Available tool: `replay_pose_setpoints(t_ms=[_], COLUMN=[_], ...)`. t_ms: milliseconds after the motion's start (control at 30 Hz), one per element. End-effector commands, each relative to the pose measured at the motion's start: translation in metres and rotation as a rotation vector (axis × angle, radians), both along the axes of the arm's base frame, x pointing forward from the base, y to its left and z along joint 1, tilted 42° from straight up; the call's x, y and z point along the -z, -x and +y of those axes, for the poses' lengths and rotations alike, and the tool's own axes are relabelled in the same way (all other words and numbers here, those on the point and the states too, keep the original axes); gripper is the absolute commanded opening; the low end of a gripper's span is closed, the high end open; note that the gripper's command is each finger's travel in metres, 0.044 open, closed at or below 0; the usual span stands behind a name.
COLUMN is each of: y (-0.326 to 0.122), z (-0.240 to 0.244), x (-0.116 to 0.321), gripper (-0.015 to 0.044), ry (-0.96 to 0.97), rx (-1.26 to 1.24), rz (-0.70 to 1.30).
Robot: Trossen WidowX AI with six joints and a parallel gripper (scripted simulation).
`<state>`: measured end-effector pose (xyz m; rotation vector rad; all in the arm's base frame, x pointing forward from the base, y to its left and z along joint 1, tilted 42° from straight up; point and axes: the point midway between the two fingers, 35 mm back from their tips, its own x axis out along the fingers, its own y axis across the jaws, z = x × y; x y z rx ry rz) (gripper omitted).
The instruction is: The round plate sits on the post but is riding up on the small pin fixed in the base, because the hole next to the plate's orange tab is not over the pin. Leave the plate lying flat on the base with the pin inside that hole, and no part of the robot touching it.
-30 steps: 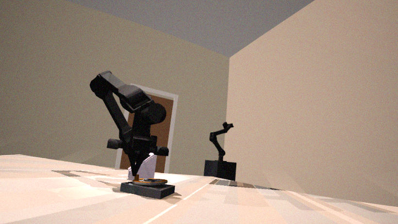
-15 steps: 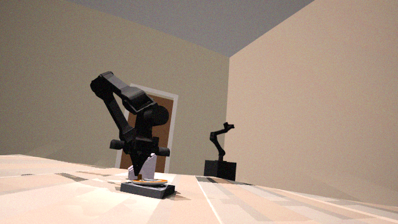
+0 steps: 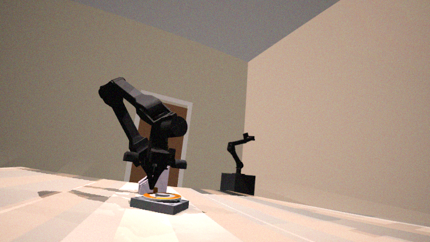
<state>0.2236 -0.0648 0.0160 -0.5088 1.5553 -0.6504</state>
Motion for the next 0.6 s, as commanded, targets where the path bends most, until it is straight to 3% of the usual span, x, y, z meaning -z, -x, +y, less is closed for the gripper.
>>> replay_pose_setpoints(t_ms=[0, 567], y=[0.004, 0.005], z=[0.004, 0.019], x=[0.004, 0.014], gripper=[0.0000, 0.0000], ry=[-0.005, -0.006], rx=[0.003, 0.003], rz=[0.011, 0.011])
